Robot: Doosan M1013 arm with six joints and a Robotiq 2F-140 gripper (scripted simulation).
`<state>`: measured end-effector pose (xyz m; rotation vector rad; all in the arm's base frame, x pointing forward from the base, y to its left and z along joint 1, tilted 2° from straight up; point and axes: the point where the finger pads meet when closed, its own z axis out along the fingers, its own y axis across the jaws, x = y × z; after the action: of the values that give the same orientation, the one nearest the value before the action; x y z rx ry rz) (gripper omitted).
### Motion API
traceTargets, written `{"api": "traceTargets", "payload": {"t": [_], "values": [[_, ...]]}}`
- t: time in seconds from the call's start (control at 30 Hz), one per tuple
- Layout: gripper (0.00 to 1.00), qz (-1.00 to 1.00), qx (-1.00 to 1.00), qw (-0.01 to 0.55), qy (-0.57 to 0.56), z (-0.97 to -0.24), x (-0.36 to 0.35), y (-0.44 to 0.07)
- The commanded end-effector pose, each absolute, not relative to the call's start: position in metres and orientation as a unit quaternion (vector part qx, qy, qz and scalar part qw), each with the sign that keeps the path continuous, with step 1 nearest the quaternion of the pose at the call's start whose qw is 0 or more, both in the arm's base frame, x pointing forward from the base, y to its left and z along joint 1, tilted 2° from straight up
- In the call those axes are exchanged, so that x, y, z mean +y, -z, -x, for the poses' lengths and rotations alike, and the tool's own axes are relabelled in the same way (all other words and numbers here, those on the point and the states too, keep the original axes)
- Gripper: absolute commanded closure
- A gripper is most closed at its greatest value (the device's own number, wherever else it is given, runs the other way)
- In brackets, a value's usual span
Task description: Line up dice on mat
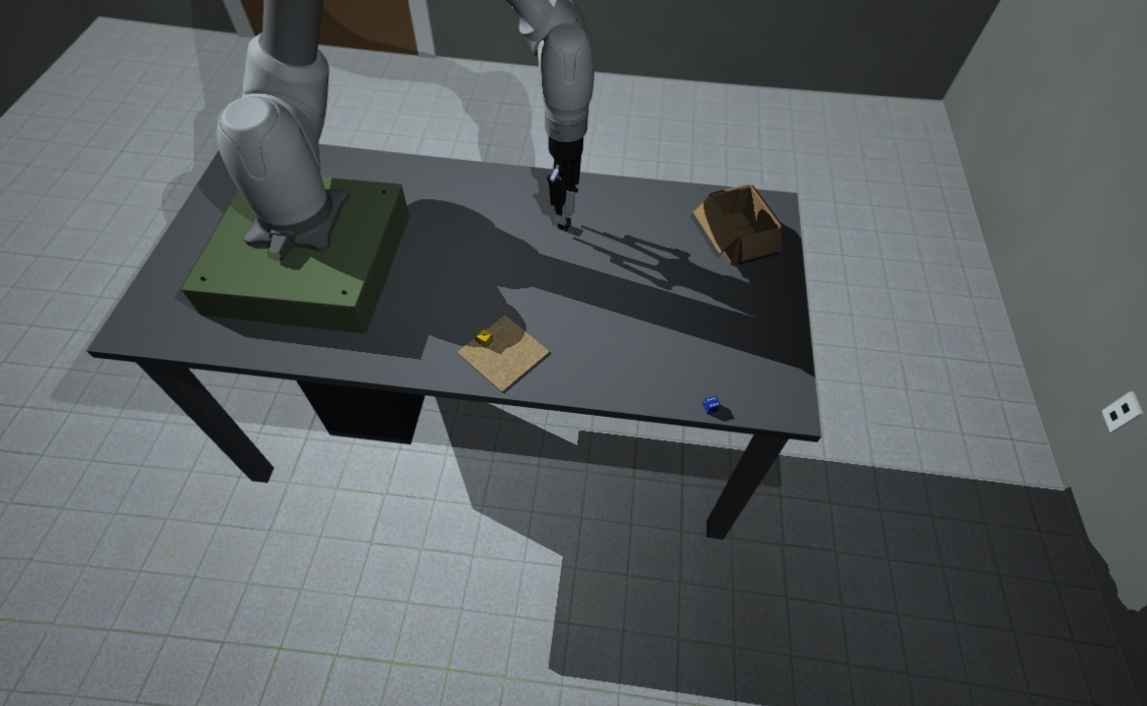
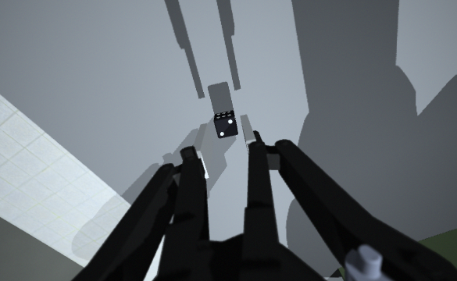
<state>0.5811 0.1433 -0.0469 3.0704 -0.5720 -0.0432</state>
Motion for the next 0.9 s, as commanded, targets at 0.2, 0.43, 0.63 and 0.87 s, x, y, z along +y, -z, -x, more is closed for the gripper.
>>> {"api": "traceTargets", "payload": {"t": [0.2, 0.43, 0.63, 0.87], "values": [[0.68, -0.983, -0.183, 0.009, 0.013, -0.582, 0.143, 0.046], [0.68, -0.983, -0.183, 0.009, 0.013, -0.582, 0.143, 0.047], [0.68, -0.983, -0.183, 0.009, 0.013, -0.581, 0.143, 0.052], [0.68, -0.983, -0.183, 0.009, 0.013, -0.581, 0.143, 0.064]]}}
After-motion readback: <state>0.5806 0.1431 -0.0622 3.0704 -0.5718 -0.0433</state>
